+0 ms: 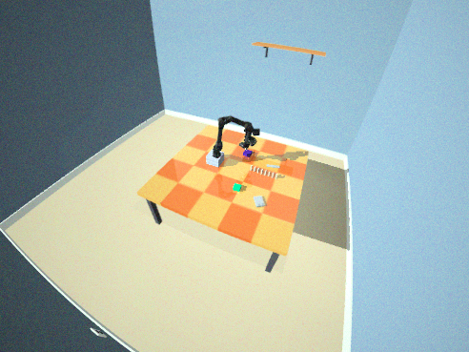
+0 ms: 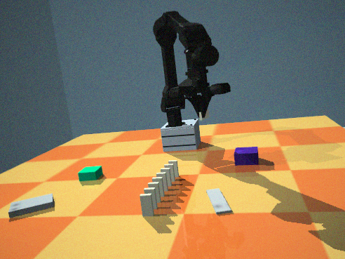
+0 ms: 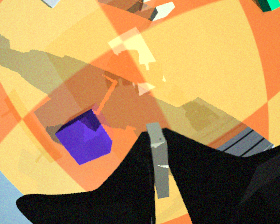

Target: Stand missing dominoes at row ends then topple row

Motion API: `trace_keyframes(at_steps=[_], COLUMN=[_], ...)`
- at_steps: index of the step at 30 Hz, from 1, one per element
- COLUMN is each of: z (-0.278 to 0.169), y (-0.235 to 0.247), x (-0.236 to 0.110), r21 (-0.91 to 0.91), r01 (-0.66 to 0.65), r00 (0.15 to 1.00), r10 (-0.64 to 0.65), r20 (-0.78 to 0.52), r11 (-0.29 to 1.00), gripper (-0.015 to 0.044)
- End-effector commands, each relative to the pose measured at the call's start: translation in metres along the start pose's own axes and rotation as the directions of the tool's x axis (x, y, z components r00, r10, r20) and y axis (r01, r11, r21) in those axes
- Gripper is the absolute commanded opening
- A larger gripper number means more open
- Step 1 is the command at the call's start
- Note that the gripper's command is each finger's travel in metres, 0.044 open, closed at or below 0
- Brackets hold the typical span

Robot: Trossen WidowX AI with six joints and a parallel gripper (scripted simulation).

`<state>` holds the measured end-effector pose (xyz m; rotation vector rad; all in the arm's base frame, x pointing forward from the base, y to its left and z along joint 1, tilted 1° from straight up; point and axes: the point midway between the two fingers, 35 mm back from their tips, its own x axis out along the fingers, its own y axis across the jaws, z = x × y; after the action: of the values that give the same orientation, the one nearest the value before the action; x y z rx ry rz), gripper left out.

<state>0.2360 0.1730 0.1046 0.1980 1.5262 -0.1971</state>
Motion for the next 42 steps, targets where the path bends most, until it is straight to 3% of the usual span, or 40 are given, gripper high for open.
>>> trace_keyframes(at_steps=[1,8,16,21,29,42], z=[0.024,0.059,0.060,0.059,0.045,0.028], y=[-0.034,-0.124,-0.218,-0.220,-0.224,-0.233], x=[-0.004,-0.005,-0.005,-0.003,0.022,0.045], r21=[0.121,0.414,0.680,0.692,0.746,0.801], r01=[0.000,0.005,0.007,0.025,0.218,0.388], r00=[1.000,1.000,1.000,0.999,0.966,0.807], r10=[-0.001,-0.008,-0.019,-0.036,-0.246,-0.588], r20=[0.004,0.007,0.010,0.001,-0.075,-0.057], r11=[0.993,0.910,0.733,0.722,0.629,0.455], gripper=[0.0023,0.0023,0.0023,0.0023,0.0023,0.0023])
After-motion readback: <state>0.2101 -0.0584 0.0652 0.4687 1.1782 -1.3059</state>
